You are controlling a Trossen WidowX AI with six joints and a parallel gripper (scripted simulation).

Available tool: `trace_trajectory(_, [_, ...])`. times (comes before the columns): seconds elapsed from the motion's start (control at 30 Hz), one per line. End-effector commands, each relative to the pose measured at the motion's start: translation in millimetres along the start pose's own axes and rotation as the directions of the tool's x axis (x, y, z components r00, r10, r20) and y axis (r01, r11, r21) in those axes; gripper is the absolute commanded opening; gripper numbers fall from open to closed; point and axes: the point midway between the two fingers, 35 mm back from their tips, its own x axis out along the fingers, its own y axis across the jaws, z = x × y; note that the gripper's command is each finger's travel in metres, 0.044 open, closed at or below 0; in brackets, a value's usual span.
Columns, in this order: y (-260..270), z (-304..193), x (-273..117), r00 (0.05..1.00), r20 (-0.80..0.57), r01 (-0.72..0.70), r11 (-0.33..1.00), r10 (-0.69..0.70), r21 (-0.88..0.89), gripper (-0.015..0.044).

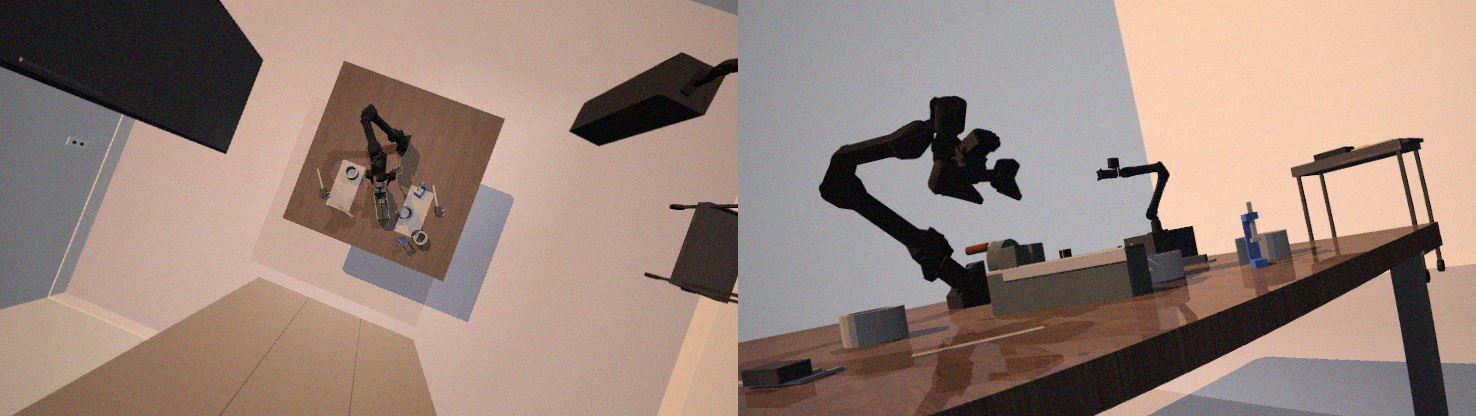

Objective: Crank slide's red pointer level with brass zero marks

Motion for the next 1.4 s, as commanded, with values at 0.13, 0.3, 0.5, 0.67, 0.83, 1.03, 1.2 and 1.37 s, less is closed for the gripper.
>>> trace_trajectory(0.13, [14,28,23,0.996,0.007,0.092,0.987,-0.094,0.133,0.0440])
trace_trajectory(0.3, [27,42,38,0.988,0.010,0.147,0.965,-0.153,0.217,0.0440])
trace_trajectory(0.5, [36,50,49,0.981,0.012,0.181,0.945,-0.191,0.273,0.0440])
trace_trajectory(0.67, [36,34,68,0.981,0.012,0.182,0.944,-0.193,0.275,0.0440])
trace_trajectory(0.83, [35,20,82,0.981,0.013,0.184,0.944,-0.195,0.275,0.0440])
trace_trajectory(1.03, [35,20,82,0.981,0.013,0.184,0.944,-0.195,0.275,0.0440])
trace_trajectory(1.2, [35,20,82,0.981,0.013,0.184,0.944,-0.195,0.275,0.0440])
trace_trajectory(1.37, [35,20,82,0.981,0.013,0.184,0.944,-0.195,0.275,0.0440])
